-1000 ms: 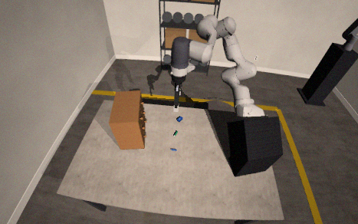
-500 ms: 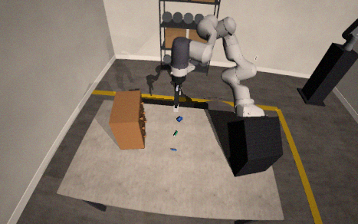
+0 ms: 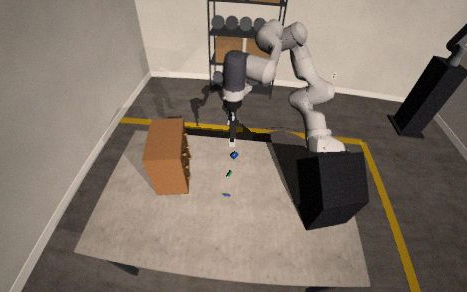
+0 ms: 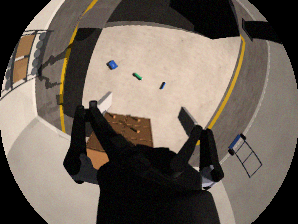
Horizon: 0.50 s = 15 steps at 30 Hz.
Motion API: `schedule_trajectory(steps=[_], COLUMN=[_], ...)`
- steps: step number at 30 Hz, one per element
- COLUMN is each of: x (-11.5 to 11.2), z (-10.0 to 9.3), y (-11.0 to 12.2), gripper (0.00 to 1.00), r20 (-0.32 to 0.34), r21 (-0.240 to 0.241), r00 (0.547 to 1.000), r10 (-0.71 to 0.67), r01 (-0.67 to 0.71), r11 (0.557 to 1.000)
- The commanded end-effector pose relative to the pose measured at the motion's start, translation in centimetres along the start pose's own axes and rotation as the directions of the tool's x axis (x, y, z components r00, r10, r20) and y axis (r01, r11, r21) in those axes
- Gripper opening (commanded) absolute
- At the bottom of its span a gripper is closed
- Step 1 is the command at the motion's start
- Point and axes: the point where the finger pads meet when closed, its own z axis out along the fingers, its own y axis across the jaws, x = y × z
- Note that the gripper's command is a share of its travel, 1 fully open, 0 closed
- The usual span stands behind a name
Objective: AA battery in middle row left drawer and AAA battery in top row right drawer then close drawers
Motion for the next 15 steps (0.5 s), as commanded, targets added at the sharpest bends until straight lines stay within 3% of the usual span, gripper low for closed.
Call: schedule_trajectory(steps=[1,3,4,7,8,12,13,15], x=[-0.1,-0.1,-0.2,-0.2,-0.2,-0.2,-0.3,-0.3], z=[0.4,0.4,0.7,0.7,1.0,1.0,1.4,1.4], y=[0.1,0.1,0.1,0.1,0.1,0.1,0.1,0.1], gripper=[1.00,1.00,1.00,1.00,1.00,1.00,1.00,1.00], r20=[0.005,0.005,0.005,0.005,0.004,0.004,0.003,0.003], r21=[0.002,0.002,0.003,0.003,0.005,0.005,0.006,0.006], r00=[0.978,0.978,0.956,0.956,0.922,0.922,0.875,0.875], r10=[-0.208,-0.208,-0.294,-0.294,-0.387,-0.387,-0.485,-0.485], r01=[0.208,0.208,0.294,0.294,0.387,0.387,0.485,0.485], r11=[0.978,0.978,0.956,0.956,0.922,0.922,0.875,0.875])
